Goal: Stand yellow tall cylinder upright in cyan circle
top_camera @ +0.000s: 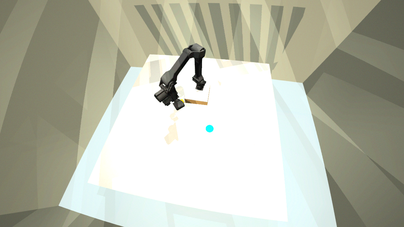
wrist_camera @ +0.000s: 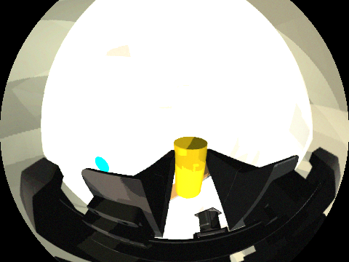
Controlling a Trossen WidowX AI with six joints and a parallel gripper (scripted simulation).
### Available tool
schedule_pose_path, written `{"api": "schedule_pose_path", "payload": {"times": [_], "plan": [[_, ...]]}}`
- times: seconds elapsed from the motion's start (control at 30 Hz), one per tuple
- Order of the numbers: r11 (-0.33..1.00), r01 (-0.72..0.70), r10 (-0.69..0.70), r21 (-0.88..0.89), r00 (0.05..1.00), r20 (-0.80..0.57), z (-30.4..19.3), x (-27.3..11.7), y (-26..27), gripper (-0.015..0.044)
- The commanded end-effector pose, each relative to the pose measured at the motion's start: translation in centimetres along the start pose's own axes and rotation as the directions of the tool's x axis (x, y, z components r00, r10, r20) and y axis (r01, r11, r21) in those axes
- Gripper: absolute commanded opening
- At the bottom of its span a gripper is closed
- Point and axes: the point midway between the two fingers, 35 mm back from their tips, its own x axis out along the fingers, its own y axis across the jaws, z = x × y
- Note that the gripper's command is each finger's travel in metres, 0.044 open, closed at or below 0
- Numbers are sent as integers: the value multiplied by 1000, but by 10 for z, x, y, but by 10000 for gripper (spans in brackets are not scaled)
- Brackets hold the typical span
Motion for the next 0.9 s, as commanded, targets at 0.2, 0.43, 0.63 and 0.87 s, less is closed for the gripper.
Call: {"api": "schedule_pose_path", "payload": {"times": [0.2, 0.43, 0.63, 0.87], "plan": [[998, 1, -1, -70, 1000, 5, 0, -8, 10, 105], [983, -2, 4, -184, 1000, 10, -1, -9, 29, 105], [960, -4, 8, -280, 1000, 14, -2, -10, 45, 105], [924, -5, 13, -381, 1000, 16, -4, -11, 62, 105]]}}
